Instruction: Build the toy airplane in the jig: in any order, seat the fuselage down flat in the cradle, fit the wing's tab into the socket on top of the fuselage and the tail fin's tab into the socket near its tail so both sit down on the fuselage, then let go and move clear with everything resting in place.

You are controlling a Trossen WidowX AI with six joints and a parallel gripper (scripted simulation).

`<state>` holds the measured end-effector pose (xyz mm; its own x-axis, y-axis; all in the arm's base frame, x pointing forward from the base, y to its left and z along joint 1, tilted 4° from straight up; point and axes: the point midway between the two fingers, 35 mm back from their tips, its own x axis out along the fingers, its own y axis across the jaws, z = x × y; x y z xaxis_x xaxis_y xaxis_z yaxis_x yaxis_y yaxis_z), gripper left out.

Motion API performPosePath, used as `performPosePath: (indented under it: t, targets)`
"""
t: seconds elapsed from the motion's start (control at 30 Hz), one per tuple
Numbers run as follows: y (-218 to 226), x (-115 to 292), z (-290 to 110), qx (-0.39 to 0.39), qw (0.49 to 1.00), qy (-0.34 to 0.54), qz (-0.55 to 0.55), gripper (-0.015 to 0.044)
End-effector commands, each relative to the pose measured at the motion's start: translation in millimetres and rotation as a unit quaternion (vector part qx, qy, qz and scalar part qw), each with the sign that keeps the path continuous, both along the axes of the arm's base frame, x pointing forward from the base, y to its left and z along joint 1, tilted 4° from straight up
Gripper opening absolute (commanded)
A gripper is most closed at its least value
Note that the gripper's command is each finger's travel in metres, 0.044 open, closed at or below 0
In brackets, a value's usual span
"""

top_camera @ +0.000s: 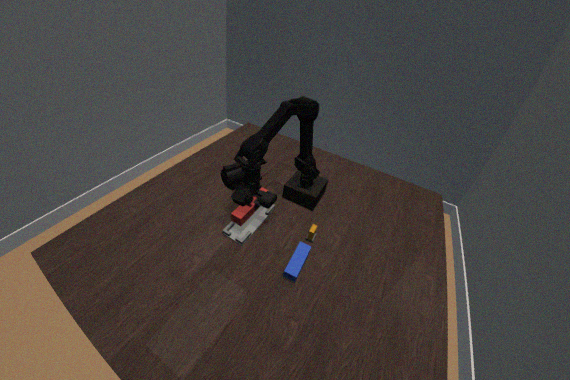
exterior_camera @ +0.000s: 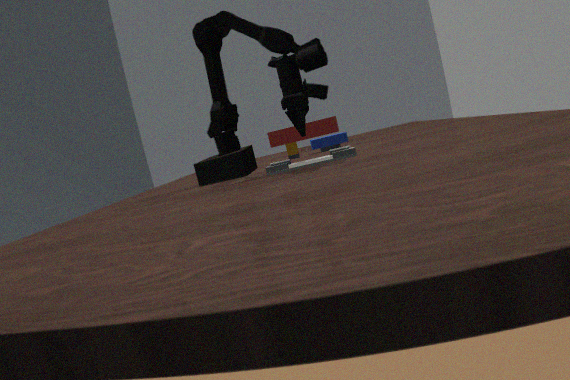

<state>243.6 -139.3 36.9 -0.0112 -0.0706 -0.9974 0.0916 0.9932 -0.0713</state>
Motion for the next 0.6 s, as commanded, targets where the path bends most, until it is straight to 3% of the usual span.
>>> performPosePath:
  t: [0.0, 0.03, 0.3, 0.57]
  targets:
    - [-7.7, -5.6, -4.8, -0.001, 1.000, 0.005, 0.002, 0.0000]
    - [-8.1, -5.9, -4.9, -0.001, 1.000, 0.005, 0.002, 0.0000]
    - [-8.2, -5.8, -4.9, -0.001, 1.000, 0.005, 0.002, 0.0196]
    - [-8.2, -5.9, -5.0, -0.001, 1.000, 0.005, 0.002, 0.0196]
